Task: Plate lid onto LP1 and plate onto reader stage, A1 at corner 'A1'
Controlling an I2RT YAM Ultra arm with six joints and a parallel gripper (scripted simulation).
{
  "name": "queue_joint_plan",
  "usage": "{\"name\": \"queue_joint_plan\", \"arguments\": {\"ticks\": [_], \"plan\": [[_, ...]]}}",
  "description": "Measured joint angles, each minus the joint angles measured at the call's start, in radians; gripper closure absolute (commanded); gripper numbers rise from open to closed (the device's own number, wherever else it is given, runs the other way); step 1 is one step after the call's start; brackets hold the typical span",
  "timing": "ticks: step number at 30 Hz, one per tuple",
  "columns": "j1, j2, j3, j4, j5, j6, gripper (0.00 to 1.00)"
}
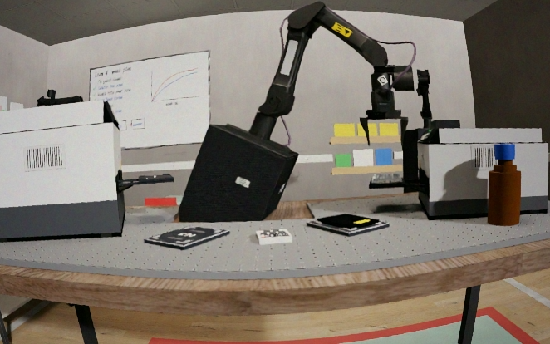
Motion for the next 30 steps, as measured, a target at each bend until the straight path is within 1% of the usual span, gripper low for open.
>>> {"name": "queue_joint_plan", "arguments": {"ticks": [12, 30], "plan": [[0.000, 0.000, 0.000, 0.000, 0.008, 0.017, 0.00], [0.004, 0.040, -0.040, 0.071, 0.015, 0.025, 0.00]]}}
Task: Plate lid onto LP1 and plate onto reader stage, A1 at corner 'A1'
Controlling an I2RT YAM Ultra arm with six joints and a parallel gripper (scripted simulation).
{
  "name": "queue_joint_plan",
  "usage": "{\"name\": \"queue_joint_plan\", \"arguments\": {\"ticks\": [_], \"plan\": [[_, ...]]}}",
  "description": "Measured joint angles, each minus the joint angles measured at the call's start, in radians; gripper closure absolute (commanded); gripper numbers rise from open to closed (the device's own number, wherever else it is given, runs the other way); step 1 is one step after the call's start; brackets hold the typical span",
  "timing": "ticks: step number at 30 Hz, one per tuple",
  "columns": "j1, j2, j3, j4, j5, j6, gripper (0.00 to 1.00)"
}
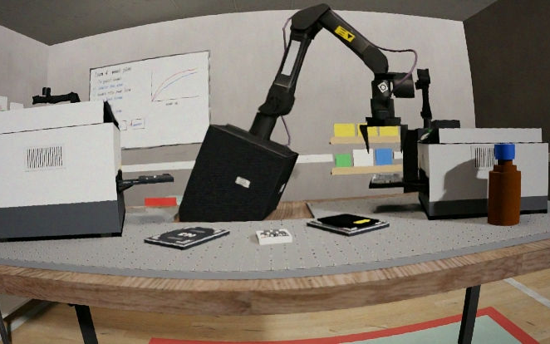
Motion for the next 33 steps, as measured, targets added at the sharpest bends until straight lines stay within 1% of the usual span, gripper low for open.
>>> {"name": "queue_joint_plan", "arguments": {"ticks": [26, 33], "plan": [[0.003, 0.064, -0.041, 0.115, 0.003, 0.005, 0.00], [0.007, 0.097, -0.053, 0.146, 0.004, 0.007, 0.00]]}}
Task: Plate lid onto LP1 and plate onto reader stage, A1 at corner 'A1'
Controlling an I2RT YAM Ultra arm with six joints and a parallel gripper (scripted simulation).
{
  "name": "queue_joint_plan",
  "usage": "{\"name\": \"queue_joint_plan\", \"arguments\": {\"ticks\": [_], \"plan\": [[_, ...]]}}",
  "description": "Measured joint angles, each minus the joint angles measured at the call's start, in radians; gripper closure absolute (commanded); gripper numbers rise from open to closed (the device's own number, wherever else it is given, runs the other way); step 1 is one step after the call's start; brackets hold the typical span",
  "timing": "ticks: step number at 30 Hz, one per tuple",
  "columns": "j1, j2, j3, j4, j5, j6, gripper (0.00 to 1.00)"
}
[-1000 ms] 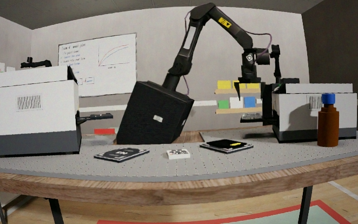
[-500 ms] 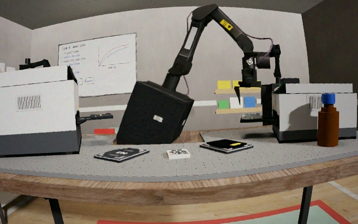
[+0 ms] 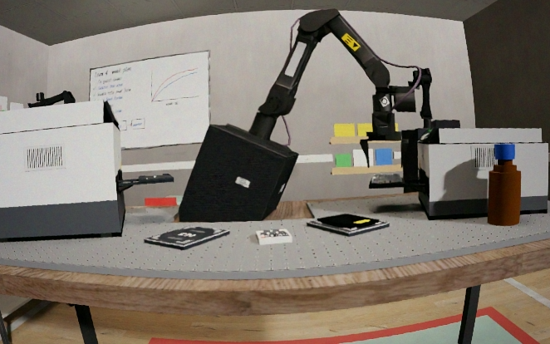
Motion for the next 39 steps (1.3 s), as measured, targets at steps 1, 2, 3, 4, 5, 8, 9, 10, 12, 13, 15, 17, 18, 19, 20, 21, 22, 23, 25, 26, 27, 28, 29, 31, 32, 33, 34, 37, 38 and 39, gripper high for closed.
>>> {"name": "queue_joint_plan", "arguments": {"ticks": [1, 2, 3, 4, 5, 8, 9, 10, 12, 13, 15, 17, 18, 19, 20, 21, 22, 23, 25, 26, 27, 28, 29, 31, 32, 33, 34, 37, 38, 39], "plan": [[0.000, 0.003, -0.001, 0.005, 0.000, 0.000, 0.00], [0.000, 0.005, -0.002, 0.009, 0.000, 0.000, 0.00], [0.000, 0.007, -0.003, 0.014, 0.000, 0.001, 0.00], [0.000, 0.010, -0.005, 0.020, 0.000, 0.001, 0.00], [0.000, 0.013, -0.006, 0.025, 0.000, 0.001, 0.00], [0.000, 0.018, -0.007, 0.031, 0.000, 0.002, 0.00], [0.000, 0.018, -0.007, 0.037, 0.000, 0.002, 0.00], [0.000, 0.019, -0.008, 0.044, 0.001, 0.002, 0.00], [0.000, 0.027, -0.013, 0.053, 0.001, 0.002, 0.00], [0.002, 0.033, -0.013, 0.056, 0.002, 0.002, 0.00], [0.004, 0.045, -0.015, 0.068, 0.002, 0.003, 0.00], [0.003, 0.054, -0.019, 0.074, 0.002, 0.003, 0.00], [0.004, 0.059, -0.019, 0.078, 0.002, 0.003, 0.00], [0.004, 0.063, -0.019, 0.083, 0.002, 0.004, 0.00], [0.004, 0.064, -0.020, 0.089, 0.002, 0.004, 0.00], [0.004, 0.066, -0.023, 0.094, 0.002, 0.004, 0.00], [0.004, 0.069, -0.023, 0.098, 0.002, 0.004, 0.00], [0.004, 0.072, -0.023, 0.101, 0.002, 0.005, 0.00], [0.004, 0.072, -0.023, 0.104, 0.002, 0.005, 0.00], [0.004, 0.072, -0.023, 0.106, 0.002, 0.005, 0.00], [0.004, 0.073, -0.024, 0.106, 0.002, 0.005, 0.00], [0.004, 0.073, -0.024, 0.106, 0.002, 0.005, 0.00], [0.004, 0.073, -0.023, 0.107, 0.002, 0.005, 0.00], [0.004, 0.073, -0.024, 0.111, 0.002, 0.005, 0.00], [0.004, 0.073, -0.023, 0.113, 0.002, 0.005, 0.00], [0.004, 0.073, -0.023, 0.115, 0.002, 0.005, 0.00], [0.004, 0.074, -0.023, 0.117, 0.002, 0.005, 0.00], [0.004, 0.083, -0.023, 0.124, 0.002, 0.005, 0.00], [0.004, 0.085, -0.024, 0.125, 0.002, 0.005, 0.00], [0.004, 0.086, -0.026, 0.127, 0.002, 0.005, 0.00]]}}
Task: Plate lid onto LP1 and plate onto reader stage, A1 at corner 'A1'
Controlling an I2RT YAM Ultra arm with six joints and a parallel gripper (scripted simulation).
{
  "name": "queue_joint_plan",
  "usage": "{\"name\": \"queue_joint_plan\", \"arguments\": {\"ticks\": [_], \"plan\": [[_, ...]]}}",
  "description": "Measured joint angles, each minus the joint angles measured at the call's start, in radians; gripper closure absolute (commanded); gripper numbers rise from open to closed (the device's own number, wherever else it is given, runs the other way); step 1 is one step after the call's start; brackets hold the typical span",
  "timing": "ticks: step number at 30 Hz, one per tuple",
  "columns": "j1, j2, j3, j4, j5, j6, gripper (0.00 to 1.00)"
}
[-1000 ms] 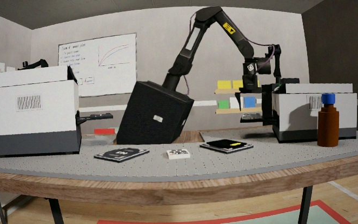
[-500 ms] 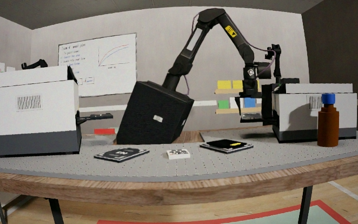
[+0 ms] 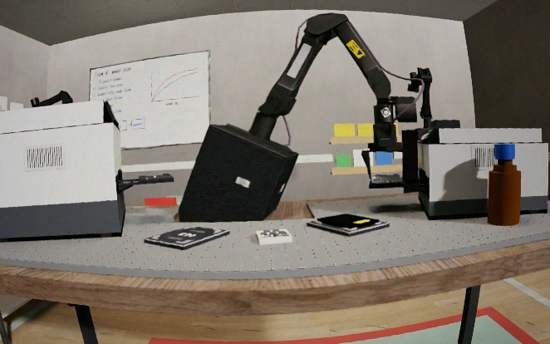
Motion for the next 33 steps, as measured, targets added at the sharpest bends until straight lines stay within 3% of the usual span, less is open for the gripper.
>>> {"name": "queue_joint_plan", "arguments": {"ticks": [19, 33], "plan": [[0.003, 0.012, -0.002, 0.018, 0.000, 0.001, 0.00], [0.003, 0.012, -0.002, 0.018, 0.000, 0.001, 0.09]]}}
